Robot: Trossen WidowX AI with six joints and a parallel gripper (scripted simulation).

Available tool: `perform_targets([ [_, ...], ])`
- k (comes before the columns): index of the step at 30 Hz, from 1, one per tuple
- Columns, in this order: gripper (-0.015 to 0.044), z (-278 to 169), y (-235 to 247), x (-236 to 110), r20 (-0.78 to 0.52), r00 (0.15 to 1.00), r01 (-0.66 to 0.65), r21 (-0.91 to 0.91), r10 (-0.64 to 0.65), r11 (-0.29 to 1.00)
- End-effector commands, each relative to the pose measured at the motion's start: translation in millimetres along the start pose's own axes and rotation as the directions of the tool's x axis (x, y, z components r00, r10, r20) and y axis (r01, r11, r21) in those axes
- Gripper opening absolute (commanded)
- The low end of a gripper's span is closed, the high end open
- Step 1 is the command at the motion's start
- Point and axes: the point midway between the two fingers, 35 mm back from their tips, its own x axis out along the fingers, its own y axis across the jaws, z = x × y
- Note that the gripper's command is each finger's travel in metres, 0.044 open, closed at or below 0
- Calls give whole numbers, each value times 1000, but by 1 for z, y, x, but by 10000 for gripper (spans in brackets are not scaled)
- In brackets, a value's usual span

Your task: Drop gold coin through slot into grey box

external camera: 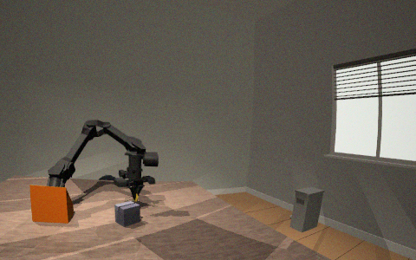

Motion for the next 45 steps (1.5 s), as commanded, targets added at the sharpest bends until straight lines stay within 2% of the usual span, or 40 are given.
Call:
perform_targets([
  [1,0,1,-3,-13,-3,1000,8,-14,-8,1000],
  [14,0,5,1,-45,14,1000,-2,-28,2,1000],
  [19,0,6,1,-46,15,1000,-2,-7,3,1000],
  [32,0,8,-2,-47,15,1000,-8,412,2,911],
  [45,0,10,-6,-47,15,1000,-13,760,2,650],
])
